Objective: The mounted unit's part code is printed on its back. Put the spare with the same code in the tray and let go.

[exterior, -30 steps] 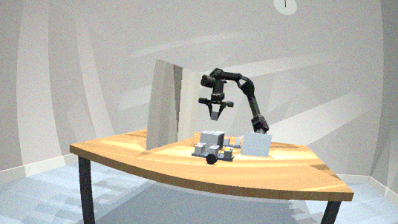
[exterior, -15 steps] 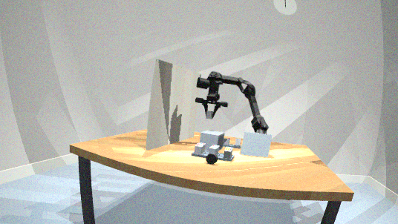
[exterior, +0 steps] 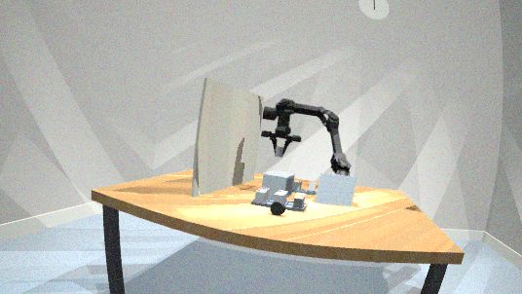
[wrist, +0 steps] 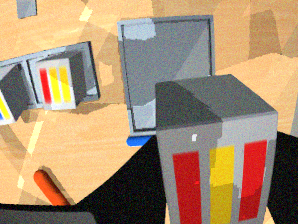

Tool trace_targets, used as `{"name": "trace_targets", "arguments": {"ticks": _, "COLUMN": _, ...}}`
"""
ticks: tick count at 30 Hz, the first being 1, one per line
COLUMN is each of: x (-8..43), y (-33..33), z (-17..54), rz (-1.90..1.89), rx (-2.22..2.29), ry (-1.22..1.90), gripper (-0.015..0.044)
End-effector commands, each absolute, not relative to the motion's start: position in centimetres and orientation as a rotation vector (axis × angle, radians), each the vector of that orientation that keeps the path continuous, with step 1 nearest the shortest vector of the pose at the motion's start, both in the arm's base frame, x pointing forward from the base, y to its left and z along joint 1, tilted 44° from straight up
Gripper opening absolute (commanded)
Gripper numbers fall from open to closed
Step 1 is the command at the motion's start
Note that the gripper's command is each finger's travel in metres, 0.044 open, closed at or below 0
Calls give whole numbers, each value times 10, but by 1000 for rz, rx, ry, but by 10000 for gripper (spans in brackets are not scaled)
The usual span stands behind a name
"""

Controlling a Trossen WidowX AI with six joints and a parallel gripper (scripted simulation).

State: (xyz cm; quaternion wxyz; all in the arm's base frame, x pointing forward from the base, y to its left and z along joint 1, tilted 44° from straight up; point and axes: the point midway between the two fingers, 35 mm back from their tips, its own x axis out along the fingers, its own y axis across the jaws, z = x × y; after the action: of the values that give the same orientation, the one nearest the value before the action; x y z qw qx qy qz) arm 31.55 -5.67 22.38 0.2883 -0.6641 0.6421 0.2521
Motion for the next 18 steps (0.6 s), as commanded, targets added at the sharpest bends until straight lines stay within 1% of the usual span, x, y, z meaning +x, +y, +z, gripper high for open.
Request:
{"name": "trace_targets", "arguments": {"ticks": 1, "x": 312, "y": -67, "z": 234, "rz": 668, "rx": -1788, "ry": 1724, "gripper": 0}}
{"name": "trace_targets", "arguments": {"ticks": 18, "x": 315, "y": -73, "z": 226, "rz": 673, "rx": -1782, "ry": 1723, "gripper": 0}}
